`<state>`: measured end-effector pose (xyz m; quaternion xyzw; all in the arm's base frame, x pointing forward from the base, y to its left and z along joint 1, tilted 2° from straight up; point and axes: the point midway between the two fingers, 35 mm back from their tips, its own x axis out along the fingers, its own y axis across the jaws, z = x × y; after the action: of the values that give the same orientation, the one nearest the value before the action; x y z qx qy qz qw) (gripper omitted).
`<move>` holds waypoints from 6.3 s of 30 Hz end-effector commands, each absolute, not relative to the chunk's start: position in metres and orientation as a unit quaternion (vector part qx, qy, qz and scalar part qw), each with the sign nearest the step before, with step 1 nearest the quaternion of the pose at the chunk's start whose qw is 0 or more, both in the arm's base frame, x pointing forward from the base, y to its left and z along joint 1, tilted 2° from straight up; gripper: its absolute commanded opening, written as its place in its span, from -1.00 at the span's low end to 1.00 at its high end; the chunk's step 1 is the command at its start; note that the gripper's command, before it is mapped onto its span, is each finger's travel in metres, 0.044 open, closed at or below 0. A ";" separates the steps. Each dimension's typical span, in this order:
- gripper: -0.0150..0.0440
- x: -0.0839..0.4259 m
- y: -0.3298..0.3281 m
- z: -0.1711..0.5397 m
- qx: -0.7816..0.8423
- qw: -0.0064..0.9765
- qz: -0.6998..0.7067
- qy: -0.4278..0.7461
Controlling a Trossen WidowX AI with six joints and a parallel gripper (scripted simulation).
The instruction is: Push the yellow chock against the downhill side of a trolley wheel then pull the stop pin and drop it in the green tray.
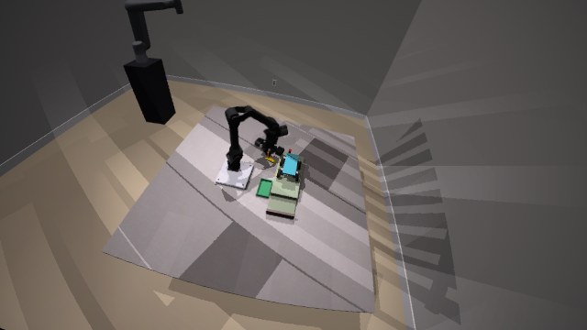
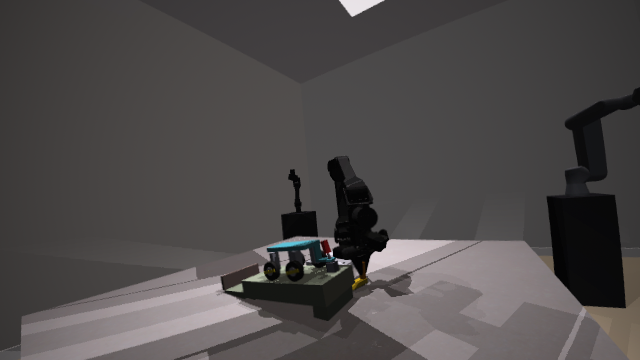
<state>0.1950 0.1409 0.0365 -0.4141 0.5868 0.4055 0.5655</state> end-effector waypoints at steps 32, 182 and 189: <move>-0.49 0.195 0.143 0.142 -0.415 0.571 0.404 0.582; -0.49 0.223 0.014 0.168 0.508 0.492 -0.524 0.476; -0.49 0.226 -0.012 0.168 0.507 0.493 -0.524 0.475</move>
<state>0.2243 -0.0002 0.1678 0.5086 0.4755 -0.5248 0.4898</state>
